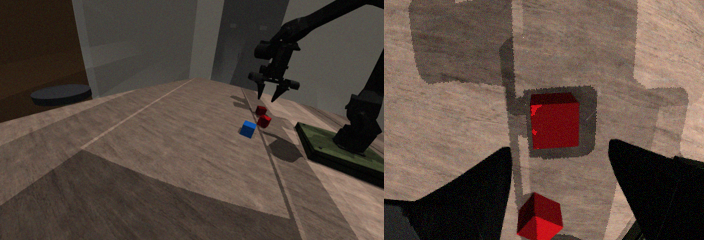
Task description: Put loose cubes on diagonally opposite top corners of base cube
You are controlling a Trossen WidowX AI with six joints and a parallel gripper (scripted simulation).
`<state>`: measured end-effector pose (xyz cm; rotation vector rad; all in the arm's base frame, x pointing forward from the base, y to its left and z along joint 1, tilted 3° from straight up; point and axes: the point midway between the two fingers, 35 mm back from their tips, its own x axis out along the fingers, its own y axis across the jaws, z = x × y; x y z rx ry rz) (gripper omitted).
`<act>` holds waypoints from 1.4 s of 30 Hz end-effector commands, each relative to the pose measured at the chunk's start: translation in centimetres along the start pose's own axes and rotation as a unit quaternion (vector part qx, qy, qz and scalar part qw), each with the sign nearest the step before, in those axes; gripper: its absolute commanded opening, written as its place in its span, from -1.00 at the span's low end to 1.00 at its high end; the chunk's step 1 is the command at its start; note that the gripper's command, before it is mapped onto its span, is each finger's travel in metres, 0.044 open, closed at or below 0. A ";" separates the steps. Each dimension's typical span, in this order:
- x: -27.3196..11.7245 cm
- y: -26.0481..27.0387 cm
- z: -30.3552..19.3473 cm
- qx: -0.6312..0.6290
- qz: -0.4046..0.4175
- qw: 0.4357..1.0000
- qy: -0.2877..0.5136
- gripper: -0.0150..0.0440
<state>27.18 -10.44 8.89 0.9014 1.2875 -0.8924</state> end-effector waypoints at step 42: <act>4.2 0.1 0.1 0.001 -0.001 1.000 -0.002 -0.14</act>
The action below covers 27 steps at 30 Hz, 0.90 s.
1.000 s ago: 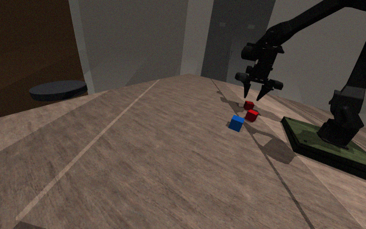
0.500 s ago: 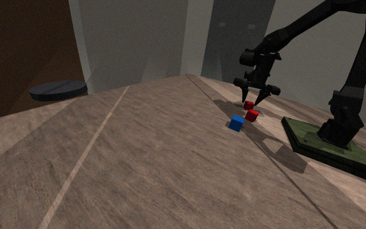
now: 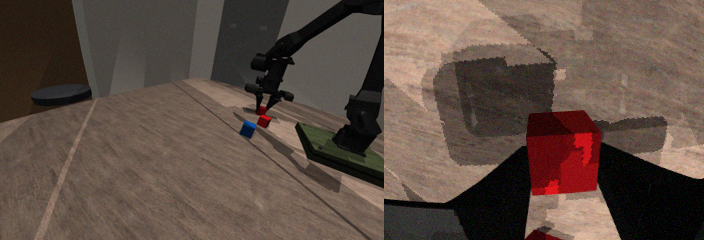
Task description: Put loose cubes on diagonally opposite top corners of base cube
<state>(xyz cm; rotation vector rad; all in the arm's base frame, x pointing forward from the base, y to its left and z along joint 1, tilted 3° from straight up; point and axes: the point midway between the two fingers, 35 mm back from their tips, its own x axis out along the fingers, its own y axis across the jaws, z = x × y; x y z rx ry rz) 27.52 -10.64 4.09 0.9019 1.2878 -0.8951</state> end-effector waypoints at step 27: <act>-9.1 0.3 0.3 0.000 0.000 1.000 -0.002 -0.14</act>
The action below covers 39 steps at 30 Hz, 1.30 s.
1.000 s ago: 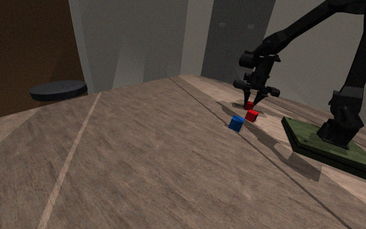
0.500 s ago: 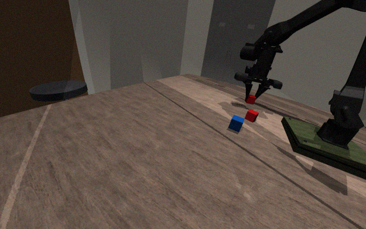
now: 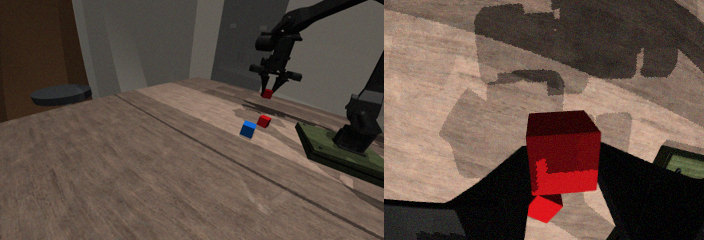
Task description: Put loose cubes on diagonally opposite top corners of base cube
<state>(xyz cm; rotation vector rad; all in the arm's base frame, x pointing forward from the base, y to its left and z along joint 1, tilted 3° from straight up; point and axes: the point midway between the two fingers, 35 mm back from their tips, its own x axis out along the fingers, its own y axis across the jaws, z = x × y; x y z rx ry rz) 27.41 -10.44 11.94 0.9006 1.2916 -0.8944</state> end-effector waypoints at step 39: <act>-1.0 5.7 -7.0 -0.081 0.003 0.997 0.002 -0.14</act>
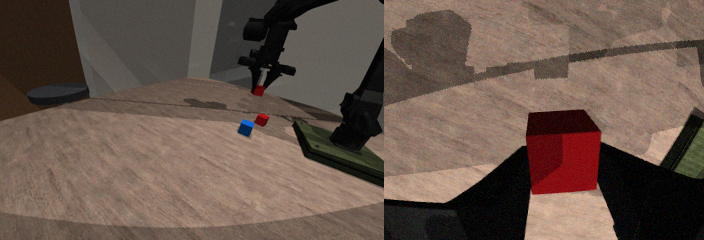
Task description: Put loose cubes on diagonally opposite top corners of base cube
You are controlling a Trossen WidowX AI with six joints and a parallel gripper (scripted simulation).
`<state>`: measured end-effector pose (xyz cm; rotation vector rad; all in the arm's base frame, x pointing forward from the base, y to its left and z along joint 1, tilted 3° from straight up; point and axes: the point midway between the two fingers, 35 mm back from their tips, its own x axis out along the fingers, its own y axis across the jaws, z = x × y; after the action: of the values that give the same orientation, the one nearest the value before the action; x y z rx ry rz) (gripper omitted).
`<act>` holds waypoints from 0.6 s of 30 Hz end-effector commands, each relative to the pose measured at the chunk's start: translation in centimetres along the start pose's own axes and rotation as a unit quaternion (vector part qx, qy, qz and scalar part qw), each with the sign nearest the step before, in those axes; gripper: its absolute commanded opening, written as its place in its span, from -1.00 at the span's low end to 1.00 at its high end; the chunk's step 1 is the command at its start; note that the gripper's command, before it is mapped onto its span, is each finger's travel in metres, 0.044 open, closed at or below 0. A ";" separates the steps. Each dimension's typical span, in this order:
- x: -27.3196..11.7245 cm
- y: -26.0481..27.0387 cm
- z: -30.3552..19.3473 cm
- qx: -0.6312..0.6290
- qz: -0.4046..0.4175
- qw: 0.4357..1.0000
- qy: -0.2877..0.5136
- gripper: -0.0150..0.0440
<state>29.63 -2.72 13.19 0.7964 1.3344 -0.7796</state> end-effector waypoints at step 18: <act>1.6 4.0 -5.4 -0.059 -0.001 0.998 0.002 -0.14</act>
<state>30.31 2.88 11.87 0.7216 1.3662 -0.7026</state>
